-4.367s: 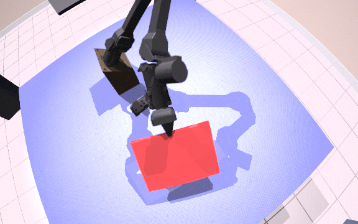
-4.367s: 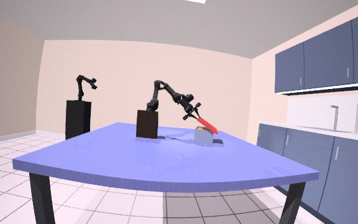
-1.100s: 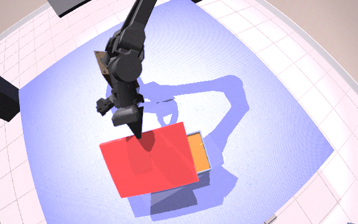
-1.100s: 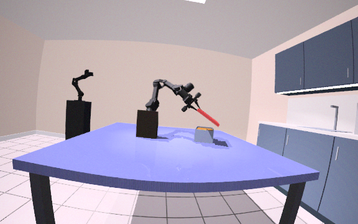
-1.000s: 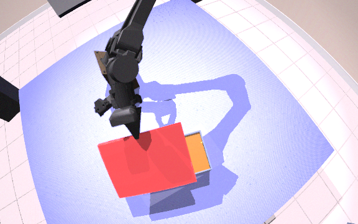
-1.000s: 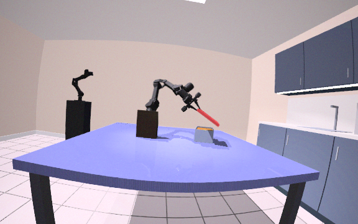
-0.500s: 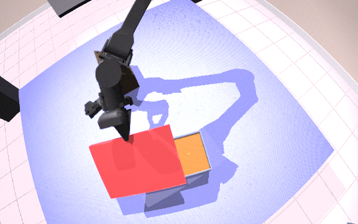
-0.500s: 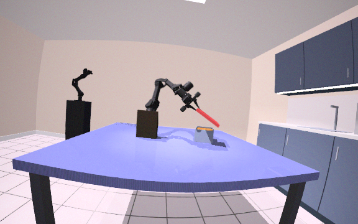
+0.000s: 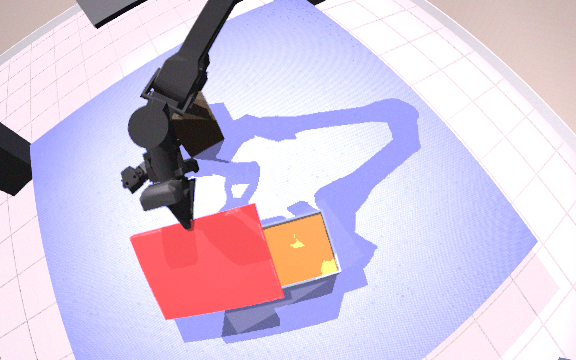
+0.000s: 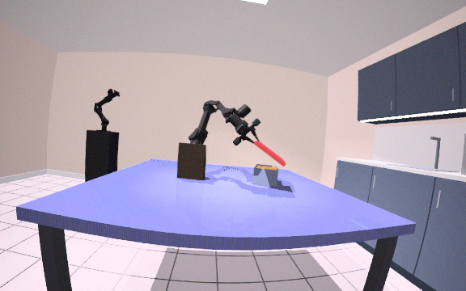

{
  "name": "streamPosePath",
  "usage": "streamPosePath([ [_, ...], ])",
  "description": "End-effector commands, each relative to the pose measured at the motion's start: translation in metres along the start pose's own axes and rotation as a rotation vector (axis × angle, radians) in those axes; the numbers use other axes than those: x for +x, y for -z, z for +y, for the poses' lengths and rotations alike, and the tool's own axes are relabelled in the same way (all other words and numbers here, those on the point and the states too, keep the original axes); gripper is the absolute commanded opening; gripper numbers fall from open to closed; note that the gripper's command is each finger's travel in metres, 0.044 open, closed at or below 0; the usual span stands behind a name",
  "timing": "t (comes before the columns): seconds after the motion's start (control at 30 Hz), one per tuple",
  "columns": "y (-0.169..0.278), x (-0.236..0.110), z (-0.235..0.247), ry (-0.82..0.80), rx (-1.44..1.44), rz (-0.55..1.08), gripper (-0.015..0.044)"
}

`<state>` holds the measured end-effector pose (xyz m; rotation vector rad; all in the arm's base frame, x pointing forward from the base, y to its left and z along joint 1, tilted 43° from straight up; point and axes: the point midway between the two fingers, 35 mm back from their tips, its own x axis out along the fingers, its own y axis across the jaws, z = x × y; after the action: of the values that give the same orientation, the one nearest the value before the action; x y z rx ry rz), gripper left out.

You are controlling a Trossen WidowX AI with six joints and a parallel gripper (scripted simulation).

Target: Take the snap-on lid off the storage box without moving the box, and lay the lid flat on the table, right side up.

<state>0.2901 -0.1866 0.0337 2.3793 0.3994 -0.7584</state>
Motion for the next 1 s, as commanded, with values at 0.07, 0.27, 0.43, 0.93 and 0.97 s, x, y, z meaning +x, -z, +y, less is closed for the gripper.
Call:
streamPosePath([
  [0.07,-0.014,-0.002,0.001,-0.008,-0.007,0.003,0.0],
  [0.27,-0.026,-0.002,0.001,-0.008,-0.007,0.002,0.0],
  [0.43,-0.036,-0.003,0.001,-0.008,-0.008,0.002,0.0],
  [0.93,-0.066,-0.005,0.0,-0.009,-0.009,0.0,0.0],
  [0.97,-0.068,-0.005,-0.001,-0.009,-0.009,0.0,0.0],
])
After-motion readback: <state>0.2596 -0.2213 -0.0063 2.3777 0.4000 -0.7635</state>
